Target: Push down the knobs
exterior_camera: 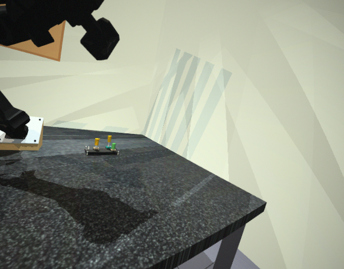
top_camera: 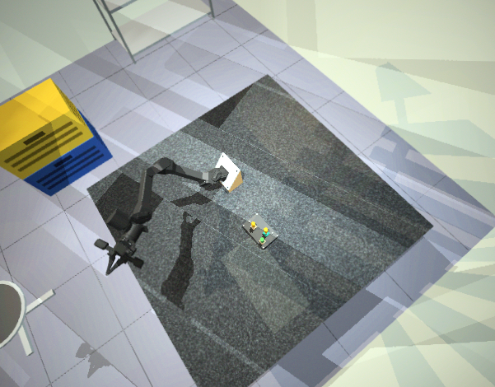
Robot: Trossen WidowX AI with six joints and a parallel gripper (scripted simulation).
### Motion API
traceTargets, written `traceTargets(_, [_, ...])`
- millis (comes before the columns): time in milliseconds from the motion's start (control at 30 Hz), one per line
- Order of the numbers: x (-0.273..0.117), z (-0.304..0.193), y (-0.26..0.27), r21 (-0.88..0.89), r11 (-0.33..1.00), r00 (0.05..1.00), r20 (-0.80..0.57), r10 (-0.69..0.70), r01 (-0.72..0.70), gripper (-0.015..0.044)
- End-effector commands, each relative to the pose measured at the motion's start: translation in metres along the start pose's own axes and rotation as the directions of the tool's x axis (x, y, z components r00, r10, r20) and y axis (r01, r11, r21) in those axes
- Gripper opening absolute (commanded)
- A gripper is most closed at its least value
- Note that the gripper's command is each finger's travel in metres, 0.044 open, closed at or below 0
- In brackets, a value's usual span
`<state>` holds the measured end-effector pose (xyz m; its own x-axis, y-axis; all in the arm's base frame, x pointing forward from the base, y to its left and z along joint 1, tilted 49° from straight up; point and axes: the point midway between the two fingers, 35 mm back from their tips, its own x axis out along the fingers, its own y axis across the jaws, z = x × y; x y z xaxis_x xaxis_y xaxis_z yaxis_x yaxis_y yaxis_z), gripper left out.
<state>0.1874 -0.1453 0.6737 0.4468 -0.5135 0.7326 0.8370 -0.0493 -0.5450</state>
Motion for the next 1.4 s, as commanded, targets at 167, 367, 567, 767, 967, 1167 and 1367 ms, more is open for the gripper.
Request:
traceTargets(167, [0.003,-0.007,0.083,0.122,0.969,0.974,-0.049,0.223,-0.215,0.0000])
traceTargets(367, [-0.007,-0.005,0.139,0.185,0.913,0.923,-0.060,0.379,-0.363,0.0000])
traceTargets(567, [-0.027,-0.003,0.196,0.255,0.825,0.840,-0.076,0.538,-0.505,0.0000])
traceTargets(767, [-0.054,-0.002,0.249,0.321,0.718,0.730,-0.106,0.675,-0.617,0.0000])
traceTargets(967, [-0.087,-0.004,0.301,0.383,0.607,0.596,-0.163,0.786,-0.696,0.0000])
traceTargets(1167, [-0.131,-0.005,0.351,0.431,0.489,0.429,-0.235,0.872,-0.758,0.0000])
traceTargets(1367, [-0.184,-0.007,0.392,0.464,0.380,0.250,-0.319,0.914,-0.800,0.0000])
